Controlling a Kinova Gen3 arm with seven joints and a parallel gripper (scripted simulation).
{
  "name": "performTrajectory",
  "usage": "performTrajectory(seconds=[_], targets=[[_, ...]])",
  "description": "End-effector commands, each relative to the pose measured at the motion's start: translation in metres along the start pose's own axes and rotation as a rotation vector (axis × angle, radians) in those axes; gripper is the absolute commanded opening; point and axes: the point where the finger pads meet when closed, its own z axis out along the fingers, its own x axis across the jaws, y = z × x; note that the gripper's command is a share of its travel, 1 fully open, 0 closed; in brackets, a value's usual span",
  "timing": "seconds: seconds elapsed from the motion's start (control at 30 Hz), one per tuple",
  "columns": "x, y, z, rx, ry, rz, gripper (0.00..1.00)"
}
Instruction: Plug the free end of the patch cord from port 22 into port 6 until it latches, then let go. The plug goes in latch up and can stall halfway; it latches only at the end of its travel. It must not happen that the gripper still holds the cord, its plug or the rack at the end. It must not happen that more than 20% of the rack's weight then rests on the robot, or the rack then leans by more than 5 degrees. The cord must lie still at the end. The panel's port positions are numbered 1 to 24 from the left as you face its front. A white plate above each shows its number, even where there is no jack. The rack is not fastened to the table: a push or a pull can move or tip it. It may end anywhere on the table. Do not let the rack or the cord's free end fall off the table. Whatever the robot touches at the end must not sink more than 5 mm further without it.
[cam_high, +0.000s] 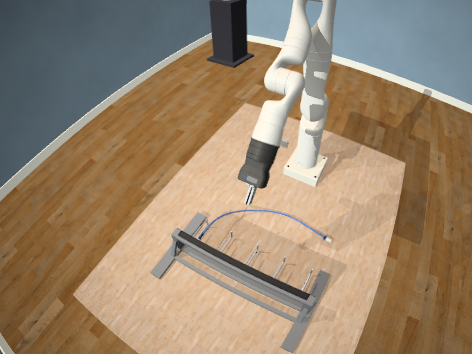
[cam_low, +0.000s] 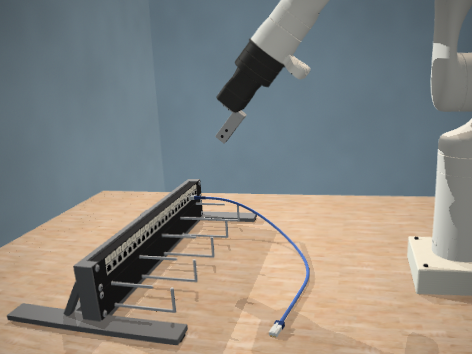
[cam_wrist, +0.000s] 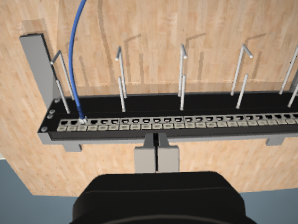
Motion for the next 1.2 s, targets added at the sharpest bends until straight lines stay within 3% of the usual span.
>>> performTrajectory(seconds=[0.0, 1.17], targets=[[-0.0022, 0.0003, -0.0033, -0.001, -0.003, 0.004, 0.0], [-0.0026, 0.0003, -0.0003, -0.001, -0.003, 0.004, 0.0]])
